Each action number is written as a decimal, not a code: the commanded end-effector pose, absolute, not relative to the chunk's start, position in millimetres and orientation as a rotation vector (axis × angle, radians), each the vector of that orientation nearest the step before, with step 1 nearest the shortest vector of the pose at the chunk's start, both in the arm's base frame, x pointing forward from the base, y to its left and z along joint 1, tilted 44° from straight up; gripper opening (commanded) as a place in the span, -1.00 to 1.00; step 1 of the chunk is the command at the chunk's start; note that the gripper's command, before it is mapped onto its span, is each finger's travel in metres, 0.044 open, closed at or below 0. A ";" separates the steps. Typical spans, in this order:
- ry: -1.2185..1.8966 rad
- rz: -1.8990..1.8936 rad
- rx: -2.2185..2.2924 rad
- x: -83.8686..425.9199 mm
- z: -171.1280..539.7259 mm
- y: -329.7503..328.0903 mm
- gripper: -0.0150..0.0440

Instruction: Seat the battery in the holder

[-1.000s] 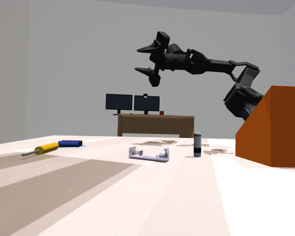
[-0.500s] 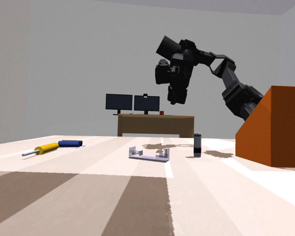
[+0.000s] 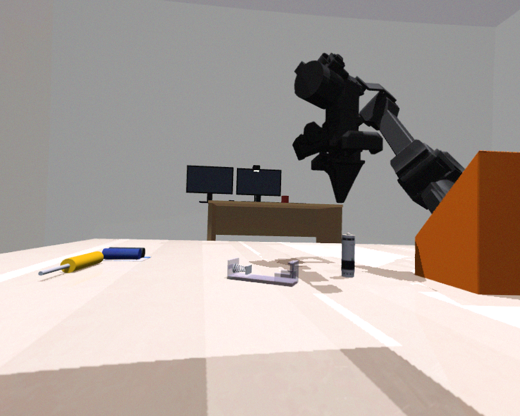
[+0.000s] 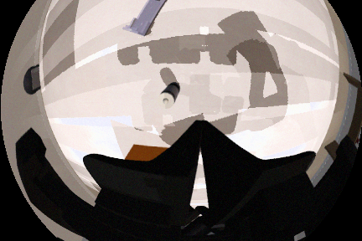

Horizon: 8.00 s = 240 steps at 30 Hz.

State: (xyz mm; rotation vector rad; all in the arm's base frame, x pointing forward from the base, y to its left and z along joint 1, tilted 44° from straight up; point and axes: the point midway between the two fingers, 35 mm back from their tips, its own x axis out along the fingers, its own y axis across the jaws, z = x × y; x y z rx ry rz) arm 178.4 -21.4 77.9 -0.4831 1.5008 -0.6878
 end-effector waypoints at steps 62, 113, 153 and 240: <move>1.502 -0.691 -0.498 185.2 -3.2 -12.9 -0.49; 1.812 0.649 -1.618 183.4 -29.3 -8.6 0.27; 1.813 0.647 -1.619 180.1 -65.4 -43.8 0.18; 1.425 2.086 -1.797 319.5 -35.7 -40.6 -0.28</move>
